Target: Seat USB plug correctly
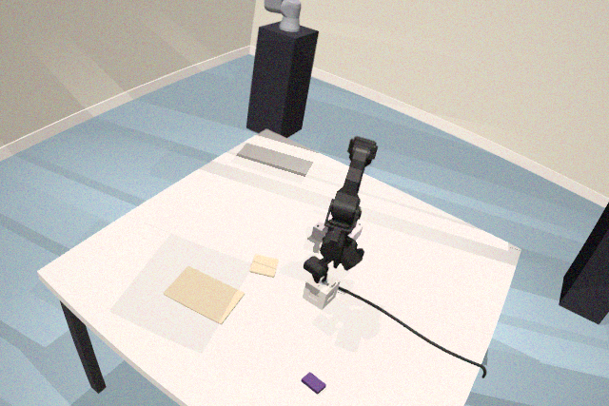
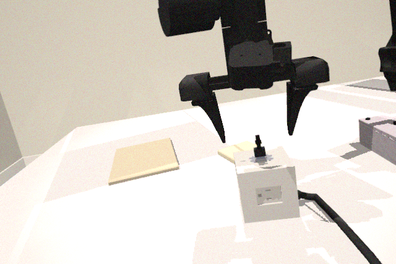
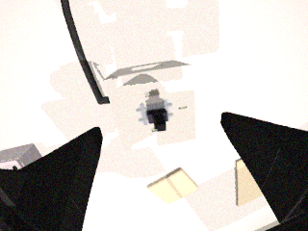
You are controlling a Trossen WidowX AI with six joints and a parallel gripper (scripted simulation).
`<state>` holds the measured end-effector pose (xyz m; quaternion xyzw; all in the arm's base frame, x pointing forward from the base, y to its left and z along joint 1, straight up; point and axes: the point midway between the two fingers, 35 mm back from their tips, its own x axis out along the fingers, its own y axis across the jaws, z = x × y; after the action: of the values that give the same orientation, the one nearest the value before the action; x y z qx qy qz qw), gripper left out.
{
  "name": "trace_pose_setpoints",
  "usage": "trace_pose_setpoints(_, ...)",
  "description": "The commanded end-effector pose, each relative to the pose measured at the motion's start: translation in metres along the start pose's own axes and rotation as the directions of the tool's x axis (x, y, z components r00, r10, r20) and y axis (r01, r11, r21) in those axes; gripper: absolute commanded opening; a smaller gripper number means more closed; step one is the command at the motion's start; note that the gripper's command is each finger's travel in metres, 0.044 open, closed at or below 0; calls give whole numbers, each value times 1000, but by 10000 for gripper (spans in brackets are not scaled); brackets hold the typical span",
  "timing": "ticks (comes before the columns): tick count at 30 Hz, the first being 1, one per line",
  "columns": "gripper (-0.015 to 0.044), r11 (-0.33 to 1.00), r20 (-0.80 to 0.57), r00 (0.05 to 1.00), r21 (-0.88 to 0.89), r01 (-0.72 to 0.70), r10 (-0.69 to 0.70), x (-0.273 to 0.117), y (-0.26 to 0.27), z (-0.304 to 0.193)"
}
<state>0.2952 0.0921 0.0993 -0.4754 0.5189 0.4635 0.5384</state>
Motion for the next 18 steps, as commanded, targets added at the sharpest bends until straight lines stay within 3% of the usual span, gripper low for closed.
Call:
trace_pose_setpoints(1, 440, 1000, 2, 1000, -4, -7, 7, 3, 1, 0)
trace_pose_setpoints(2, 440, 1000, 2, 1000, -4, -7, 7, 3, 1, 0)
trace_pose_setpoints(18, 20, 1000, -1, 1000, 0, -1, 1, 1, 0, 0)
